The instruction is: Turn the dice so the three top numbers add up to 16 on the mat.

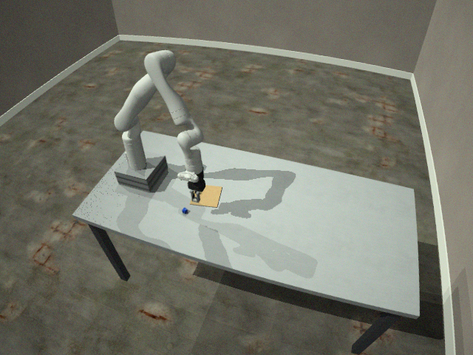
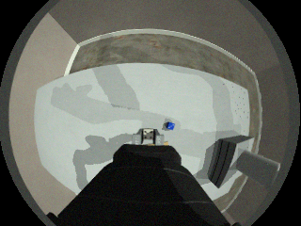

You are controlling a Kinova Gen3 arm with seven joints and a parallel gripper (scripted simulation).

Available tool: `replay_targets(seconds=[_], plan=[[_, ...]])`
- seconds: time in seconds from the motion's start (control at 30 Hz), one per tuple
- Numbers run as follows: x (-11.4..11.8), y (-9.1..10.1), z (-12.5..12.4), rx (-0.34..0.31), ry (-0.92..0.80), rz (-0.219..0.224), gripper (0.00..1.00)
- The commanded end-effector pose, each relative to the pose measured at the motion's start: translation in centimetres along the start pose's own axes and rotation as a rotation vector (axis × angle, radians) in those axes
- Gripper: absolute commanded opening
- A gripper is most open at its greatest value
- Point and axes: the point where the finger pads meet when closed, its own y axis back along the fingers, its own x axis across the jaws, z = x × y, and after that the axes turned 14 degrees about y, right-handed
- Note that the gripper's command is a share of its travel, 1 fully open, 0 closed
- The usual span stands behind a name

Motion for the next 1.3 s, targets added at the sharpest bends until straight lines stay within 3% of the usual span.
replay_targets(seconds=[0.0, 0.33, 0.47, 0.6, 0.77, 0.9, 1.1, 1.27], plan=[[-0.2, 0.2, 0.0, 0.002, 0.001, -0.005, 0.40], [-0.5, 0.2, 0.4, 0.002, -0.003, -0.005, 0.40], [-1.4, 0.1, 2.2, 0.003, -0.021, -0.005, 0.40], [-3.0, 0.0, 5.6, 0.003, -0.054, -0.004, 0.40], [-5.1, -0.2, 11.6, 0.004, -0.110, -0.003, 0.40], [-5.4, -0.3, 12.9, 0.004, -0.121, -0.004, 0.40], [-6.5, -0.6, 20.4, 0.003, -0.186, -0.005, 0.40], [-6.5, -0.7, 24.4, 0.002, -0.220, -0.005, 0.40]])
